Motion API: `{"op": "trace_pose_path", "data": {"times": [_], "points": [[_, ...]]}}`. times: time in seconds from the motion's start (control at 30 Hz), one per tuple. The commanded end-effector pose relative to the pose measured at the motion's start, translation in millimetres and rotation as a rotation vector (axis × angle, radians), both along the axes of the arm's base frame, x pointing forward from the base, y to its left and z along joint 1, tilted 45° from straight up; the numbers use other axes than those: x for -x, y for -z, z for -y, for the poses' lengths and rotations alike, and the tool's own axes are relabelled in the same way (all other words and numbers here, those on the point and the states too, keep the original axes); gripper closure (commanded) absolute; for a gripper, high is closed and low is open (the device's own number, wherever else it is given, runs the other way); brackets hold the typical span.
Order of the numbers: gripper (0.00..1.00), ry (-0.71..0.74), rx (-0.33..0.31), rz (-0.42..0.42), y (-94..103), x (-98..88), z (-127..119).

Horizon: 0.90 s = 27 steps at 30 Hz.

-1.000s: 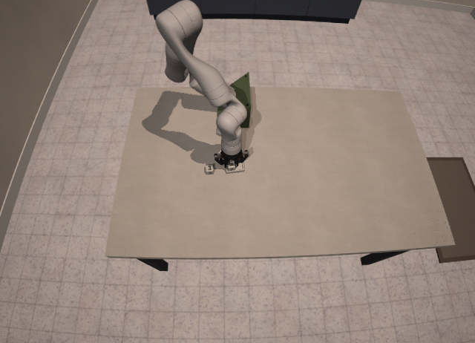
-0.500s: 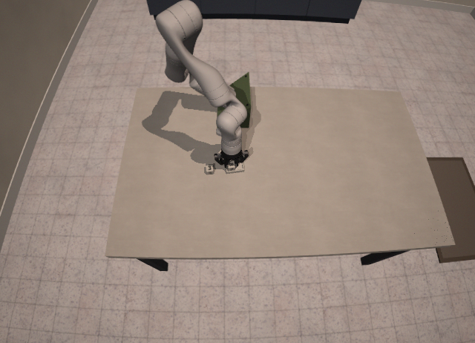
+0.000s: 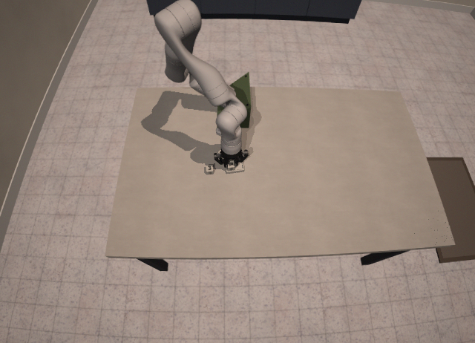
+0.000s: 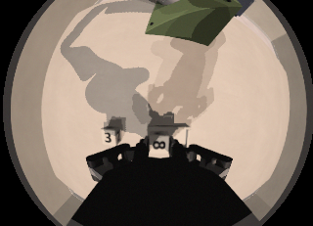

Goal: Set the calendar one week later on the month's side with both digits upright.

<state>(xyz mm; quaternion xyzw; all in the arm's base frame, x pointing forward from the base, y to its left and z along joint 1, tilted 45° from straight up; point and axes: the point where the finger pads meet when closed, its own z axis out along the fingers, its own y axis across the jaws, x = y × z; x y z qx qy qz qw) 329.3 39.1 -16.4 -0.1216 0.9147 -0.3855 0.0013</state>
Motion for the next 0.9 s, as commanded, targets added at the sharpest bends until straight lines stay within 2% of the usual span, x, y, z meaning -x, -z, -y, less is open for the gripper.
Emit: {"op": "trace_pose_path", "data": {"times": [0.0, 0.5, 0.87], "points": [[0.74, 0.0, -0.005, 0.006, -4.8, -1.2, -6.4], [0.74, 0.0, -0.005, 0.007, -58.7, 6.2, -59.2], [0.74, 0.0, -0.005, 0.007, -66.1, 7.3, -66.4]]}}
